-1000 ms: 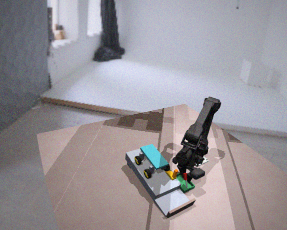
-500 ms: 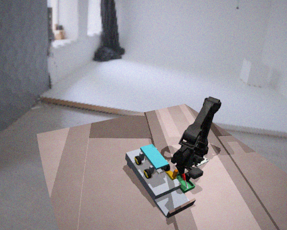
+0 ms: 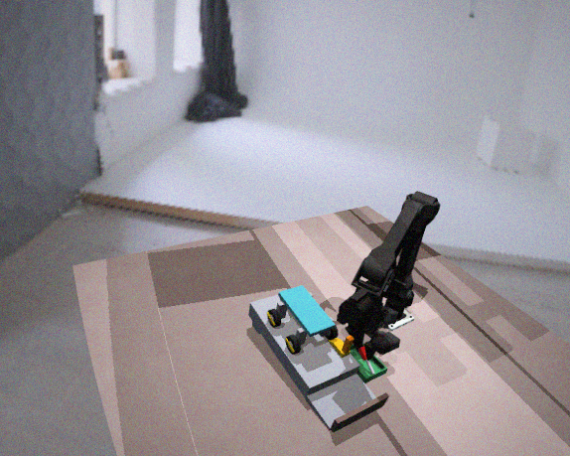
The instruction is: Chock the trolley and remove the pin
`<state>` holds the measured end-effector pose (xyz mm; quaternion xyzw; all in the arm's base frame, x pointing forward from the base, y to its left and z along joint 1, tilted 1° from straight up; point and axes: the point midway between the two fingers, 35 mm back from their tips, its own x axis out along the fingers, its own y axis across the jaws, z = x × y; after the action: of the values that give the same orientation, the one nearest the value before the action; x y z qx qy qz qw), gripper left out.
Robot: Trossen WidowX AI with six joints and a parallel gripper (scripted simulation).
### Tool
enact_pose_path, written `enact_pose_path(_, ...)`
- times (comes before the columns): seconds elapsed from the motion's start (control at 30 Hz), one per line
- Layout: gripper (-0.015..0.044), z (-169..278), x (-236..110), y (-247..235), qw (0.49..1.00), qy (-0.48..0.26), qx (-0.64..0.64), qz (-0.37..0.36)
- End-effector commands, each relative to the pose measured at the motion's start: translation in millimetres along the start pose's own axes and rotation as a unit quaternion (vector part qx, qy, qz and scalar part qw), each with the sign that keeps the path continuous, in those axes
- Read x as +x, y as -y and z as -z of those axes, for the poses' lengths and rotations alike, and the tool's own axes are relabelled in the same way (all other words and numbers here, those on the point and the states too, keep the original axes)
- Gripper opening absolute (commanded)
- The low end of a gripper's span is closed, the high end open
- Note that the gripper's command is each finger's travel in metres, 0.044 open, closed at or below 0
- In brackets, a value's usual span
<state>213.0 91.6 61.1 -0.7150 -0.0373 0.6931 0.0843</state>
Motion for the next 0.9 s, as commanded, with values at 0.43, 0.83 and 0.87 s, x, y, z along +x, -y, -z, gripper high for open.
enact_pose_path(0.43, 0.0190, -0.6, 5.0, -10.0, 1.000, -0.001, -0.001, 0.003)
enact_pose_path(0.83, 0.0340, -0.7, 5.3, -10.3, 1.000, 0.000, 0.001, 0.000)
enact_pose_path(0.87, 0.0340, -0.7, 5.3, -10.3, 1.000, 0.000, 0.001, 0.000)
